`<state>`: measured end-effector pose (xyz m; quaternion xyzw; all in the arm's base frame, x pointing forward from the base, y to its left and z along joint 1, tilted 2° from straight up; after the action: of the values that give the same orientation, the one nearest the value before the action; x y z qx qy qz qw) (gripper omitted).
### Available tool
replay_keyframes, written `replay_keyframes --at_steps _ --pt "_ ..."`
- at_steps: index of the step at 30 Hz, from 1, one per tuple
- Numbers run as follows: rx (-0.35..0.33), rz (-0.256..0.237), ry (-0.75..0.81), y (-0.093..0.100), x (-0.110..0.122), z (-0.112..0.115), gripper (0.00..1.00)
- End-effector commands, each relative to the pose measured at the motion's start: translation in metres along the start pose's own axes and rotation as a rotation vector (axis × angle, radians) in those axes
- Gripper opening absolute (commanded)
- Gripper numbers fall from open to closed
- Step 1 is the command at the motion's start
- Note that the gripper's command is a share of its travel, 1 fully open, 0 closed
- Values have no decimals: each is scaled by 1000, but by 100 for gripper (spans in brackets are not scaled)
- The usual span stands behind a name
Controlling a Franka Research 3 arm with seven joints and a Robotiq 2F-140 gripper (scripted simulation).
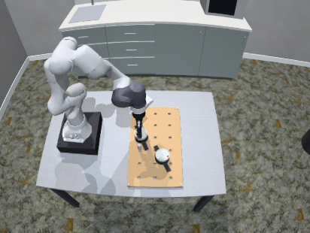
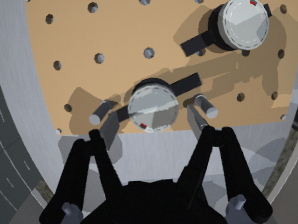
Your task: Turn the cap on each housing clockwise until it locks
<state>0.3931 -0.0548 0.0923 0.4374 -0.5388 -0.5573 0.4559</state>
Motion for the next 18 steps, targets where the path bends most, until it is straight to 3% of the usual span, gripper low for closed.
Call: replay_keyframes --at_steps 1,18 --pt "7 3 -29 -1 1 -2 78" --pt "7 3 -29 -12 1 -2 78"
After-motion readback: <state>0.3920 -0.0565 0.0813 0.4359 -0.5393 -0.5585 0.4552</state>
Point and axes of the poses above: the point where the finger pads meet when closed, its own y axis back along the fingers, its own x axis across the jaws, z = x × y, the point moved 8 cm from there along y, back along the fingers, and after that the axes turned 5 degrees about -y, right-handed, at the moved point
